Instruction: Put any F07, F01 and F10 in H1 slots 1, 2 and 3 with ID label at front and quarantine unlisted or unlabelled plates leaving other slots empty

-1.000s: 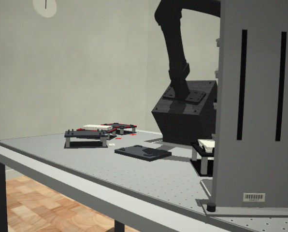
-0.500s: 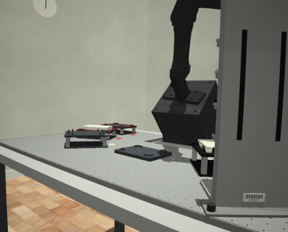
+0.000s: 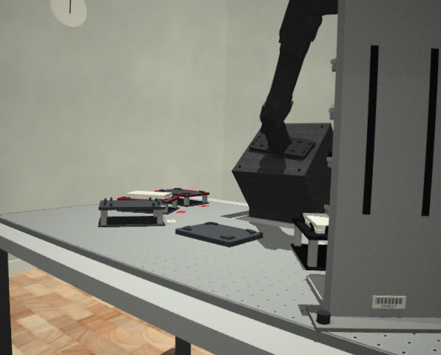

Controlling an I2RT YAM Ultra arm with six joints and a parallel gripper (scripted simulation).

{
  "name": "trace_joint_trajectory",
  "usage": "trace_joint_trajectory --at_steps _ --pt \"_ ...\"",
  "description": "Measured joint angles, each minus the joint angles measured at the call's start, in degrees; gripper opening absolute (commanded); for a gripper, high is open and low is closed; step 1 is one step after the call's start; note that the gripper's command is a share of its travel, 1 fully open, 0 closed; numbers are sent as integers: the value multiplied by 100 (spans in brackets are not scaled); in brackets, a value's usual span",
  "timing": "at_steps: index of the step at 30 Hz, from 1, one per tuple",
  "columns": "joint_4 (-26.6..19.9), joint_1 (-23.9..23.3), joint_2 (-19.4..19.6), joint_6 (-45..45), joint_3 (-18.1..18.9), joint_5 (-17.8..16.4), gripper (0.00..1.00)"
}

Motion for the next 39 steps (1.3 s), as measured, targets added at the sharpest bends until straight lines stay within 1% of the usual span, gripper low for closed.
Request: trace_joint_trajectory --at_steps 4,8,11,14,27,35,39 --pt "-192 -4 22 -103 59 -24 100" --pt "-87 -127 -9 -219 -157 -31 100" --pt "66 -238 -13 -319 -361 -35 100" --pt "208 -258 -33 -398 -452 -37 100" --pt "1189 -647 -4 -868 -1158 -68 100" --pt "1685 -813 55 -1108 -1403 -92 100" --pt "1803 -841 48 -1174 -1419 -96 100"
